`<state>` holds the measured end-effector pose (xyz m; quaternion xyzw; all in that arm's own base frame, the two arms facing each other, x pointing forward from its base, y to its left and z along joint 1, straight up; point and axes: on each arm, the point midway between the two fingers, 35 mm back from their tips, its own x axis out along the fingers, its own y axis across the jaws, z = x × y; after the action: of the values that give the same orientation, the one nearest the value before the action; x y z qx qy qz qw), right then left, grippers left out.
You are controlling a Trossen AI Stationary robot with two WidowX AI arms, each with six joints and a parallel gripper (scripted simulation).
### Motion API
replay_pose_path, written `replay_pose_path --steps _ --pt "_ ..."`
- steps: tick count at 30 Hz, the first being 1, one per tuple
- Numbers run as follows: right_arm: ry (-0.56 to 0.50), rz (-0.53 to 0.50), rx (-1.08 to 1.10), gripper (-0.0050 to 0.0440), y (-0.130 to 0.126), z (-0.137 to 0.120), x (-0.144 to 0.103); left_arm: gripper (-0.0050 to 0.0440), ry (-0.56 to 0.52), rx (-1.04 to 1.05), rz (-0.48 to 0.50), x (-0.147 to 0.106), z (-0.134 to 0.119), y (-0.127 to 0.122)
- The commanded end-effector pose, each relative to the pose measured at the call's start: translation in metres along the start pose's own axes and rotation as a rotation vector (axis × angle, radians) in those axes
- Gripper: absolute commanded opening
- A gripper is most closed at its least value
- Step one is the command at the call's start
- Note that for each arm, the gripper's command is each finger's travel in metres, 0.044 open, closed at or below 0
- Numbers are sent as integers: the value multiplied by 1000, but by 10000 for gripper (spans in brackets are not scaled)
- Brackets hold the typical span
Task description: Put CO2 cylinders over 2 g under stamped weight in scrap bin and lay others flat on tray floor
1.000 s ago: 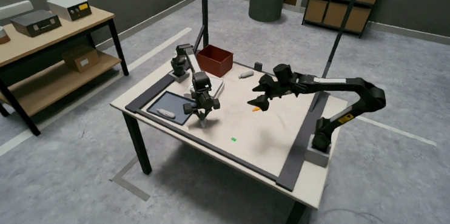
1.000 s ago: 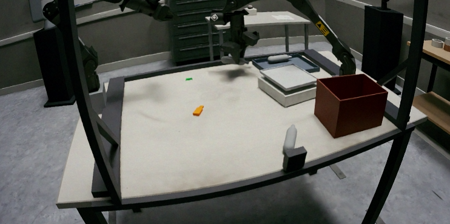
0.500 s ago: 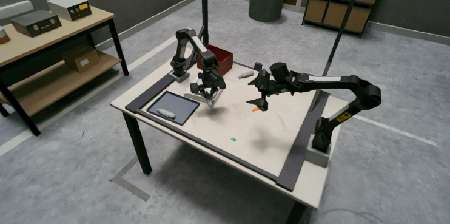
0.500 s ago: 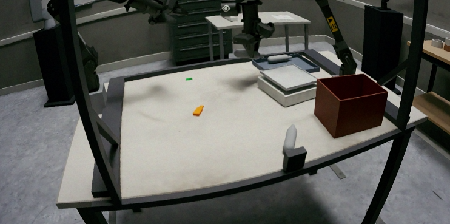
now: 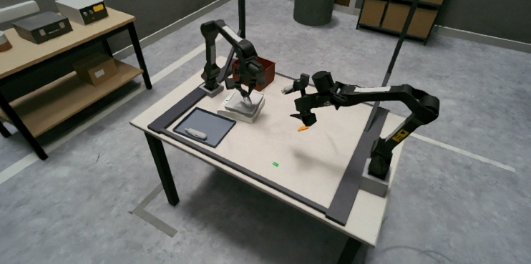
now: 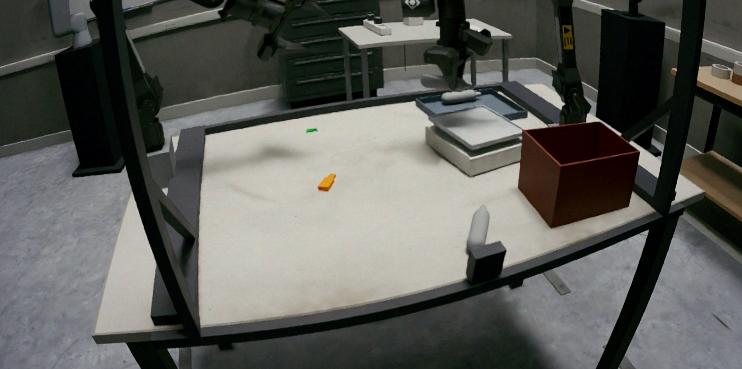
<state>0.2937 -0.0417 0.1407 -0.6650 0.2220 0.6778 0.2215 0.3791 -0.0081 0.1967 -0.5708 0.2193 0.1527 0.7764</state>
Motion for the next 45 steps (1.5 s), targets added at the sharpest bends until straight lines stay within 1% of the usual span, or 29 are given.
replay_pose_path --steps 1,6,11,13,14,15,18,22,25,28,30,31,33,39,41,45 --pt "39 -22 2 -50 -1 20 -15 440 14 -188 -33 5 -6 -15" --pt "37 -22 2 -50 0 40 -15 440 48 -458 -37 17 -16 -19" --pt "35 -22 2 -50 1 55 -15 440 83 -730 -31 28 -28 -24" --pt "35 -22 2 -50 1 55 -15 440 83 -730 -31 28 -28 -24" --pt "37 -23 2 -50 2 57 -15 440 90 -791 -21 31 -32 -21" --pt "36 -23 2 -50 2 60 -15 440 100 -860 -25 33 -34 -26" --pt "35 -23 2 -50 3 65 -14 440 124 -1041 -13 40 -42 -28" --pt "42 -34 16 -50 2 65 -16 440 151 -1255 7 48 -53 -31" --pt "53 -63 108 -50 4 65 -15 440 169 -1401 24 54 -60 -32" --pt "83 -122 276 -50 4 65 -15 440 183 -1527 41 59 -67 -33" --pt "83 -122 276 -50 4 65 -15 440 183 -1527 41 59 -67 -33" --pt "94 -144 336 -50 4 65 -15 440 180 -1564 59 61 -70 -28" --pt "118 -184 457 -50 5 65 -15 440 195 -1631 58 63 -72 -34" --pt "172 -288 753 -50 4 65 -14 440 206 -1747 81 67 -79 -34" --pt "178 -303 822 -50 3 65 -12 440 201 -1756 89 69 -80 -31" --pt "194 -337 918 -50 3 65 -12 440 203 -1761 84 67 -78 -33"
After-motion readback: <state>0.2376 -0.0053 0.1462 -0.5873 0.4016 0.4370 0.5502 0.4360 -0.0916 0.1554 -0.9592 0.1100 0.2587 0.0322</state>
